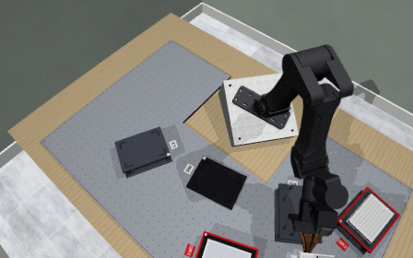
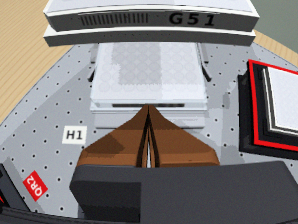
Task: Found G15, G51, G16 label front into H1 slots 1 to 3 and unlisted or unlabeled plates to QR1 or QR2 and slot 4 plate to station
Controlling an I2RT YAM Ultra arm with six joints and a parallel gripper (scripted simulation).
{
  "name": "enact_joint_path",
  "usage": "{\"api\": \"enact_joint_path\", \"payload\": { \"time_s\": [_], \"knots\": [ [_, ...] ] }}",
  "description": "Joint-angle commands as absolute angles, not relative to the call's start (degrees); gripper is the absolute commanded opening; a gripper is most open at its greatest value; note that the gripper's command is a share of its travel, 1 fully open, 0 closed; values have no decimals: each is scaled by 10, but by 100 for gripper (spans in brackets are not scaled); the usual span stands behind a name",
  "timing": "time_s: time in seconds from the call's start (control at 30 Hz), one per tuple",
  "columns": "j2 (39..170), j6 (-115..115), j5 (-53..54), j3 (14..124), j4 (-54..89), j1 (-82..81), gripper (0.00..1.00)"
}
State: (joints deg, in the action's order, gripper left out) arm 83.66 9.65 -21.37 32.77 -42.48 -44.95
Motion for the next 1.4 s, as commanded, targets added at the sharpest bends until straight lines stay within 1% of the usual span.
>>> {"api": "enact_joint_path", "payload": {
  "time_s": [0.0,0.33,1.37],
  "knots": [
    [840,96,-210,344,-419,-444,0],
    [840,96,-210,344,-419,-444,0],
    [777,103,-253,248,-449,-488,0]
  ]
}}
